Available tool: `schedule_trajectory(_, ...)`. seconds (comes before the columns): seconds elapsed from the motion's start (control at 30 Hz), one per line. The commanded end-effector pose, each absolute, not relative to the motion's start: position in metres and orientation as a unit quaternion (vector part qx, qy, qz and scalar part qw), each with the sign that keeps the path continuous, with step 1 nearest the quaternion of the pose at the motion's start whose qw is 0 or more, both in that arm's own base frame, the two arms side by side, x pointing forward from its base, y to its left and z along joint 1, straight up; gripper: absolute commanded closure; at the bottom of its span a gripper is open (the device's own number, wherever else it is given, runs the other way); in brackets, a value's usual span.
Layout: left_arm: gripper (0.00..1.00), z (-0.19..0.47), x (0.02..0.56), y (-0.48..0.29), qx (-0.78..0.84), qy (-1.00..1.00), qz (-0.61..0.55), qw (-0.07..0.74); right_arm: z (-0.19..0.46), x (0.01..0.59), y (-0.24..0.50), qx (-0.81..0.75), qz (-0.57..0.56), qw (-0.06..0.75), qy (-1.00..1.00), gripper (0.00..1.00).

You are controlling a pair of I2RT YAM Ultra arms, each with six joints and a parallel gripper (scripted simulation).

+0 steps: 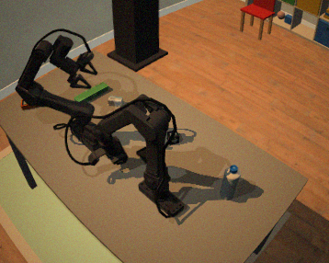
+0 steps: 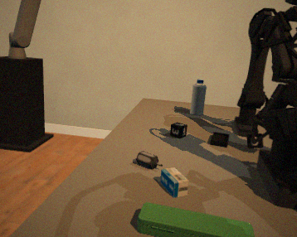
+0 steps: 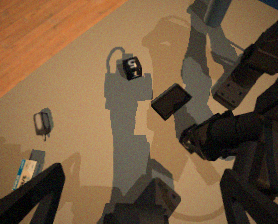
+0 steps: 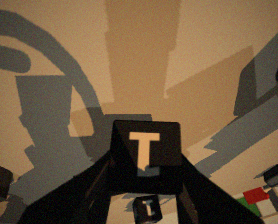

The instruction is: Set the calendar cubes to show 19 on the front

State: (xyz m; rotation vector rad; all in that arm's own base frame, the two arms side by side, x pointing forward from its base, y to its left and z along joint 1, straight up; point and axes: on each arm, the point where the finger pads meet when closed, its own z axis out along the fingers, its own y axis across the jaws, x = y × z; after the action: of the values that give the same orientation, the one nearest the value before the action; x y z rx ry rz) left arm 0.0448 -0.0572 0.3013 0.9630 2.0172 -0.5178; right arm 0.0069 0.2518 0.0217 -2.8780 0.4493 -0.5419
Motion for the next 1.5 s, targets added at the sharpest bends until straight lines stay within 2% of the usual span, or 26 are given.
schedule_trajectory(0.0, 0.0, 0.301, 0.043, -0.054, 0.383, 0.802, -0.206, 0.41, 0.04, -0.002, 0.289, -0.954, -0.105, 0.158, 0.234, 0.6)
schedule_trajectory(0.2, 0.0, 0.301, 0.043, -0.054, 0.383, 0.802, -0.206, 0.41, 0.045, 0.004, 0.301, -0.934, -0.004, 0.178, 0.31, 0.6)
schedule_trajectory(0.27, 0.0, 0.301, 0.043, -0.054, 0.383, 0.802, -0.206, 0.41, 0.045, 0.004, 0.301, -0.934, -0.004, 0.178, 0.31, 0.6)
schedule_trajectory(0.77, 0.0, 0.301, 0.043, -0.054, 0.383, 0.802, -0.206, 0.41, 0.044, 0.003, 0.284, -0.867, 0.274, 0.216, 0.357, 0.6)
schedule_trajectory(1.17, 0.0, 0.301, 0.043, -0.054, 0.383, 0.802, -0.206, 0.41, 0.026, 0.0, 0.236, -0.807, 0.385, 0.227, 0.387, 0.6)
schedule_trajectory(1.47, 0.0, 0.301, 0.043, -0.054, 0.383, 0.802, -0.206, 0.41, 0.021, 0.002, 0.223, -0.775, 0.409, 0.236, 0.42, 0.6)
